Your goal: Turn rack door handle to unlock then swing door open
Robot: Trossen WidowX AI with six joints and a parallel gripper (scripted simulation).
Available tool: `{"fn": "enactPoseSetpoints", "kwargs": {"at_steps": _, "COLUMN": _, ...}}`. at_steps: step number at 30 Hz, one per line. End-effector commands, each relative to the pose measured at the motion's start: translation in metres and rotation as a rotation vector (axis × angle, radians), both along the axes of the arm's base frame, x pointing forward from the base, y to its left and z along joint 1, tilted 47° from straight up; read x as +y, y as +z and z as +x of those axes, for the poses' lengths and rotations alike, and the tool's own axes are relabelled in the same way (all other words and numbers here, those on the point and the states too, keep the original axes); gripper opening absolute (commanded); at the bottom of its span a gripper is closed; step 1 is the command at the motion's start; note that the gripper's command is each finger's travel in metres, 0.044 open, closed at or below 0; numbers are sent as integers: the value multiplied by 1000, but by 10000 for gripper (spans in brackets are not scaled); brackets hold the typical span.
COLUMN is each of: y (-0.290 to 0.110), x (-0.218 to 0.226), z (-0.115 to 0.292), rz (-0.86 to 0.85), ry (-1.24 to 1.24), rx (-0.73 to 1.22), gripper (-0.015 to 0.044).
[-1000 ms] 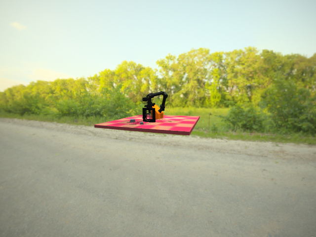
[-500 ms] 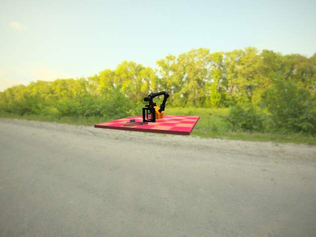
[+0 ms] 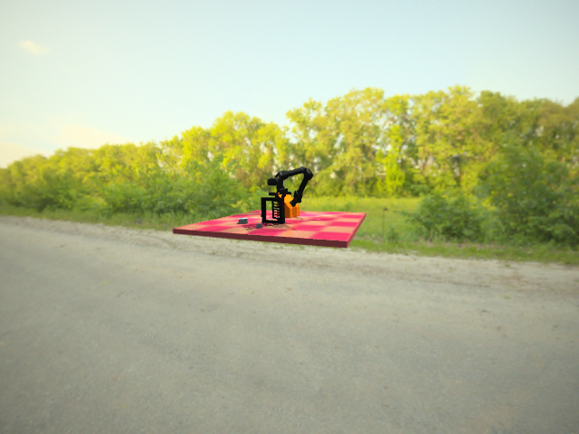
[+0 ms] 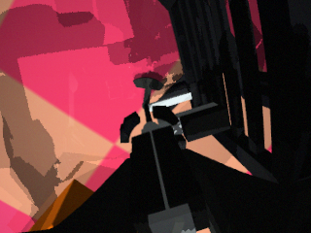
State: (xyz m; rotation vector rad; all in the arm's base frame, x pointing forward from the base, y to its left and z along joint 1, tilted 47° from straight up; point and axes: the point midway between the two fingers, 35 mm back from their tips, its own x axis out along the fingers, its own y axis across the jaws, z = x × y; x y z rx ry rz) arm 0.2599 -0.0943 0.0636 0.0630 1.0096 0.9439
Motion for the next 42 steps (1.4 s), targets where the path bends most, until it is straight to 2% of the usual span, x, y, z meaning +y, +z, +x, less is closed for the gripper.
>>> {"fn": "enactPoseSetpoints", "kwargs": {"at_steps": 1, "y": 5, "x": 6, "z": -3, "rz": 17, "ry": -64, "rx": 57, "gripper": 26}}
{"fn": "enactPoseSetpoints", "kwargs": {"at_steps": 42, "y": 62, "x": 63, "z": -7, "rz": 144, "ry": -516, "rx": 515, "gripper": 26}}
